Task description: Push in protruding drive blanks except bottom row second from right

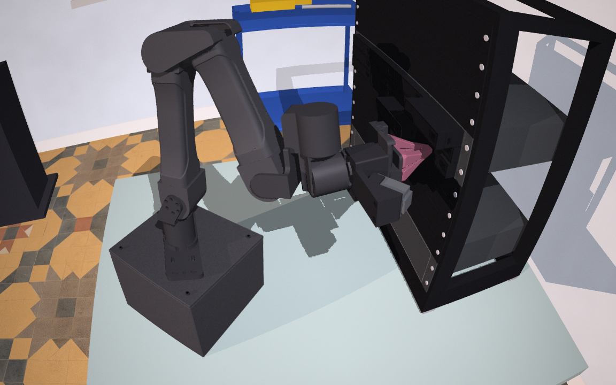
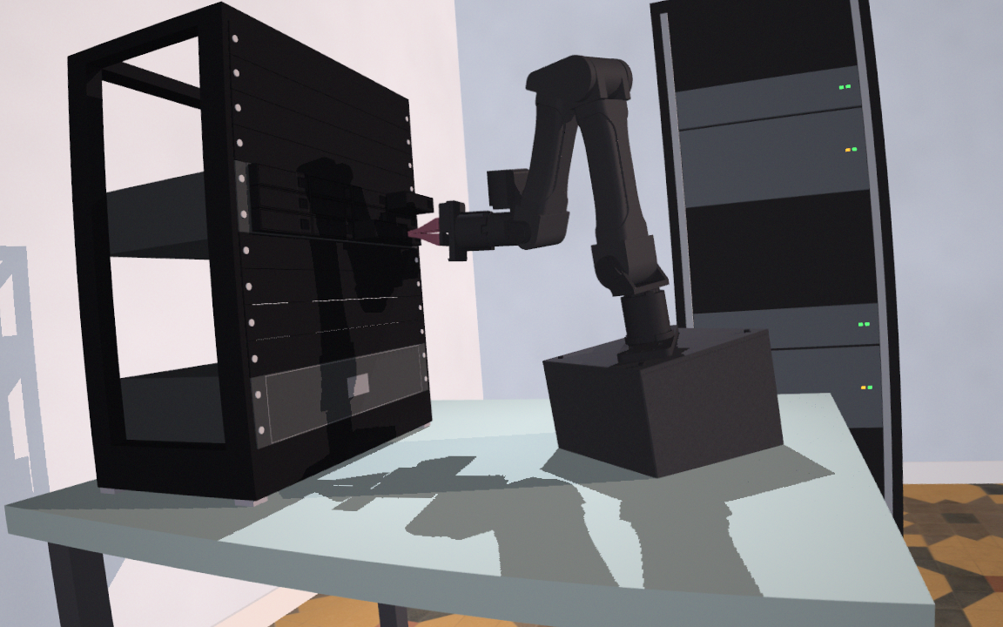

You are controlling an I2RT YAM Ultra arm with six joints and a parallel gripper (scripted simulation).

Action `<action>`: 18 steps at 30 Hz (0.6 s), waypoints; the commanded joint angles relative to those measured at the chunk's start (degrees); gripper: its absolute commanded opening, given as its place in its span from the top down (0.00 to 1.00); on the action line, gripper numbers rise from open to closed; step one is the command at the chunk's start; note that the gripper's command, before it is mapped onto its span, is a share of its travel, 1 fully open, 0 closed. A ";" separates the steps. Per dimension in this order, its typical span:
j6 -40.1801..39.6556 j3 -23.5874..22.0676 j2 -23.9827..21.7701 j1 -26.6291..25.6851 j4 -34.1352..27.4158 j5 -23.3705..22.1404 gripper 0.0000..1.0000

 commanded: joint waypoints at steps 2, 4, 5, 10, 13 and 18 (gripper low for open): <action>-0.69 2.10 2.57 -1.12 -4.09 3.35 1.00; -0.70 2.24 3.13 -1.18 -3.71 3.30 1.00; -0.69 2.31 3.41 -1.21 -3.50 3.27 1.00; -0.68 2.43 3.84 -1.23 -3.12 3.23 1.00; -0.67 2.43 3.86 -1.23 -3.10 3.23 1.00; -0.67 2.43 3.87 -1.23 -3.06 3.22 1.00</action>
